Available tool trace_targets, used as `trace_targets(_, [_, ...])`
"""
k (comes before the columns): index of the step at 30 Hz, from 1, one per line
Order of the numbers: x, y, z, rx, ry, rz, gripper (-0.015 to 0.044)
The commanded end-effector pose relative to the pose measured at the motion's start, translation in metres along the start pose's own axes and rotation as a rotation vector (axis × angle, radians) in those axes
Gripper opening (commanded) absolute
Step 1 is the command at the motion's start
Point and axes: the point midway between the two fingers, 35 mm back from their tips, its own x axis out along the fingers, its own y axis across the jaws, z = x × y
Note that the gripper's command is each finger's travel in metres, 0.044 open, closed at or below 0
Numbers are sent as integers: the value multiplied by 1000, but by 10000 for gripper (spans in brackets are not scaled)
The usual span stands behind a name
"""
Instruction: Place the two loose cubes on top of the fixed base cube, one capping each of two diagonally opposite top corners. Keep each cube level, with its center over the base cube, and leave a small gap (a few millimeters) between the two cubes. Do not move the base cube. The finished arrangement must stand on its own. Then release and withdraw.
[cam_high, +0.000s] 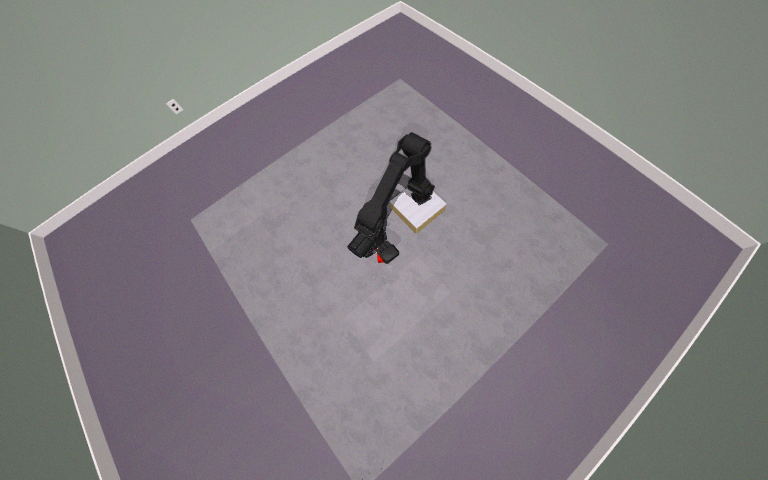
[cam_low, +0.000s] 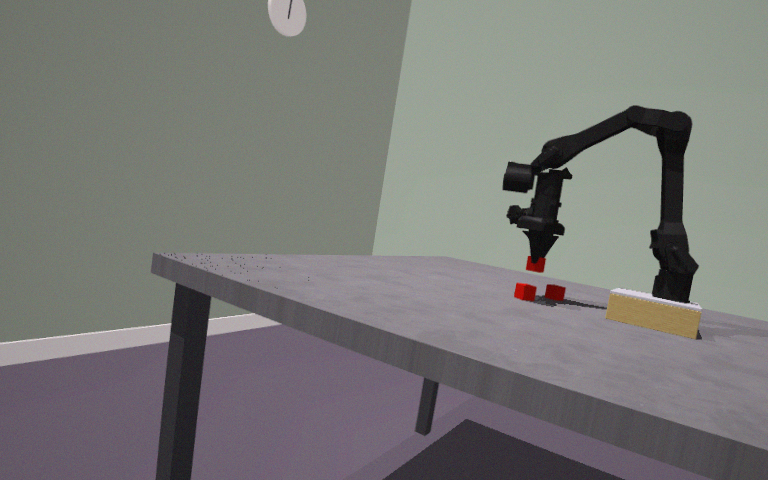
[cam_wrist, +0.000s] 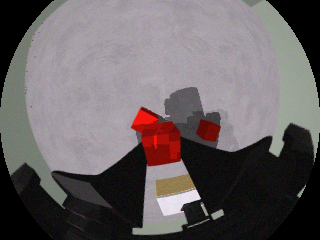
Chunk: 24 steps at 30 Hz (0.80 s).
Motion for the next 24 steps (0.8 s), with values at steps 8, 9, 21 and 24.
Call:
trace_targets(8, [4, 17, -11, -145, -2, -2, 105])
trace_targets(9, [4, 17, -11, -145, -2, -2, 105])
trace_targets(21, [18, 17, -11, -146, -2, -2, 105])
trace_targets(24, [25, 17, -11, -147, -2, -2, 105])
